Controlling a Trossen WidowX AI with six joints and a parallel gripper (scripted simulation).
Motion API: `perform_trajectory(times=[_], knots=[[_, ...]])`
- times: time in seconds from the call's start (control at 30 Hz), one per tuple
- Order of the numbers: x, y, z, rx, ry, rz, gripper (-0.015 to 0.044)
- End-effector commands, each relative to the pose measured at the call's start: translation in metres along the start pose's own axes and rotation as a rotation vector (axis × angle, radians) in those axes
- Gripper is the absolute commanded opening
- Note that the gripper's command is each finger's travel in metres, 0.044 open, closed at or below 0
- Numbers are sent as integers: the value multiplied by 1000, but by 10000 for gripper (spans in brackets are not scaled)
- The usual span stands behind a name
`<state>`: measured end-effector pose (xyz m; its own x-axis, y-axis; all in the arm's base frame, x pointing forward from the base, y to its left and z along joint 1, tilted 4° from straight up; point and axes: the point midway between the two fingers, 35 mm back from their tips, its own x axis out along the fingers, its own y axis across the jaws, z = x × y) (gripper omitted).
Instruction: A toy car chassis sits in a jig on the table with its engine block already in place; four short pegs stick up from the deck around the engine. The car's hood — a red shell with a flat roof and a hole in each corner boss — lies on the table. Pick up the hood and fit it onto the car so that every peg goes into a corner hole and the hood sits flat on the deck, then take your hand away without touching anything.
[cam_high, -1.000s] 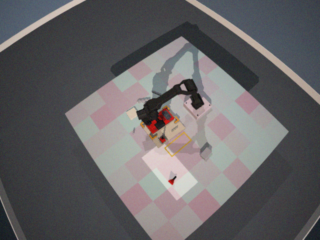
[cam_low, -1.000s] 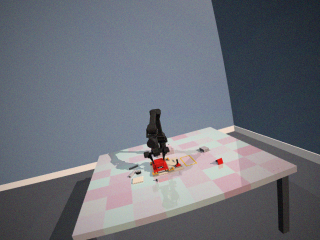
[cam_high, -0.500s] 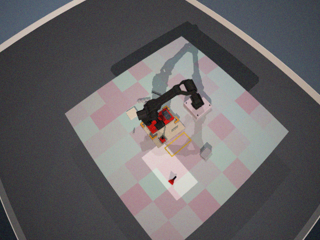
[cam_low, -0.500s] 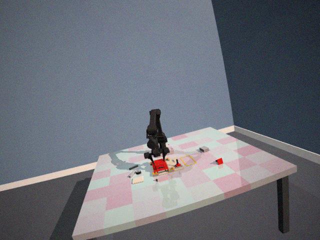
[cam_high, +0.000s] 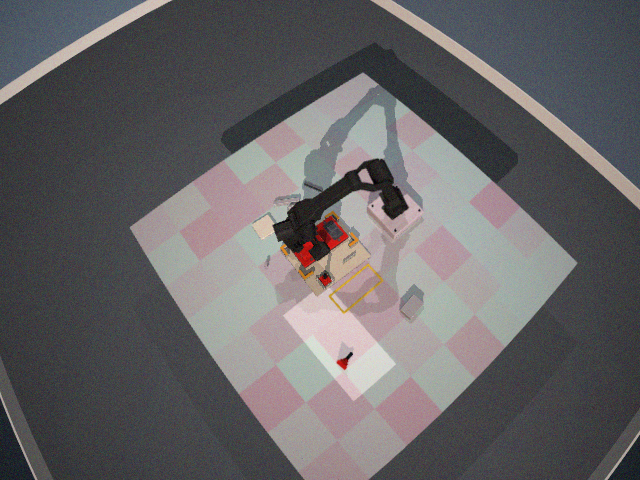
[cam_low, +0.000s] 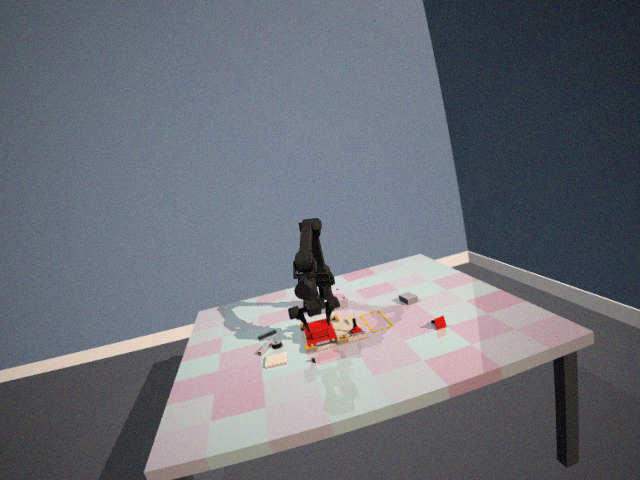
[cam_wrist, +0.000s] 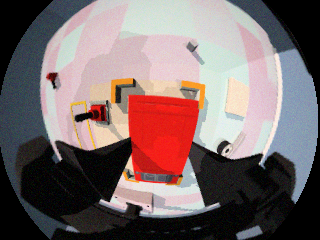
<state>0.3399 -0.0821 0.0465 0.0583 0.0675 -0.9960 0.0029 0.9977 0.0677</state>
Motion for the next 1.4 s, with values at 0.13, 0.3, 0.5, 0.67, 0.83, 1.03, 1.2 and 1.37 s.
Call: perform_trajectory(times=[0.13, 0.3, 0.5, 0.67, 0.83, 1.03, 1.2, 1.37], knots=[[6, 1, -1, 3, 4, 3, 0], [9, 0, -1, 3, 4, 3, 0], [8, 0, -1, 1, 3, 2, 0], [7, 0, 0, -2, 2, 1, 79], [7, 0, 0, -2, 2, 1, 210], [7, 0, 0, -2, 2, 1, 368], [7, 0, 0, -2, 2, 1, 440], [-8, 0, 2, -2, 2, -1, 440]])
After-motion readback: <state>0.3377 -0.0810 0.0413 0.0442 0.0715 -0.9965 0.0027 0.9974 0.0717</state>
